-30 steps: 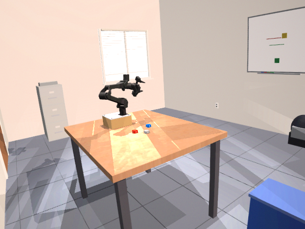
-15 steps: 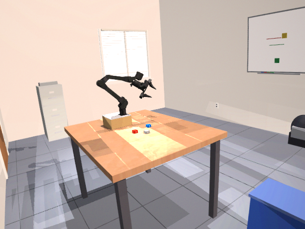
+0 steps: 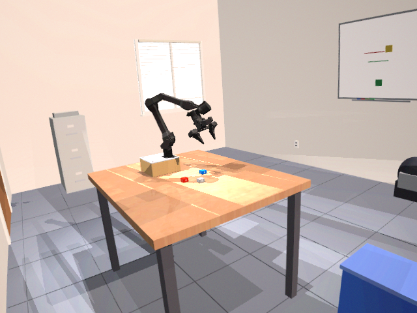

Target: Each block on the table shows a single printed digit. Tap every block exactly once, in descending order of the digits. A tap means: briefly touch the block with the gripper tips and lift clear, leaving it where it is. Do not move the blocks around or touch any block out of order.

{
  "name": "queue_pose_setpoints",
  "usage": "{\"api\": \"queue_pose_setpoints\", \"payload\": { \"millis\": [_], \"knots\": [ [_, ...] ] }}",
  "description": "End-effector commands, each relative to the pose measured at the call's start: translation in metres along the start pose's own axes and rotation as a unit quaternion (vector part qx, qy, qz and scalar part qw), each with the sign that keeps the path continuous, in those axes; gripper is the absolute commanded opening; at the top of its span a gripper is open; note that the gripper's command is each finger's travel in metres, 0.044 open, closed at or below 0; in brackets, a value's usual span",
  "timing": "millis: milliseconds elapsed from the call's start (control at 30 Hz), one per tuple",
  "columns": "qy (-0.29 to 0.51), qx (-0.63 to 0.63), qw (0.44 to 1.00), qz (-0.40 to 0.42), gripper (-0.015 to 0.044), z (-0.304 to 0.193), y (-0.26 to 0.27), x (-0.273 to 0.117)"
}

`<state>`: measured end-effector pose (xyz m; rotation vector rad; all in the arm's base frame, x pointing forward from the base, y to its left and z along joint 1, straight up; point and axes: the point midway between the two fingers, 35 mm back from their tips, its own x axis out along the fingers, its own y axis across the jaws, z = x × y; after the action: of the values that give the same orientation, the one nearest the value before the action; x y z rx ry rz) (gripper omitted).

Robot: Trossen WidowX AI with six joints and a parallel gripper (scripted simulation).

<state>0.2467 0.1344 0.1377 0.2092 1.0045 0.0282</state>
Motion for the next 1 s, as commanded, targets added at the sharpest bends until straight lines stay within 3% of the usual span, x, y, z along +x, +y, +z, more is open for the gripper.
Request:
{"api": "queue_pose_setpoints", "payload": {
  "millis": [0, 233, 467, 967],
  "knots": [
    [0.062, -0.025, 0.996, -0.065, 0.04, 0.018, -0.048, 0.022],
    [0.167, -0.038, 0.979, -0.108, 0.04, 0.032, -0.128, 0.04],
    [0.259, -0.026, 0.961, -0.092, 0.04, 0.028, -0.203, 0.044],
    [0.261, -0.026, 0.961, -0.091, 0.04, 0.028, -0.205, 0.044]
  ]
}}
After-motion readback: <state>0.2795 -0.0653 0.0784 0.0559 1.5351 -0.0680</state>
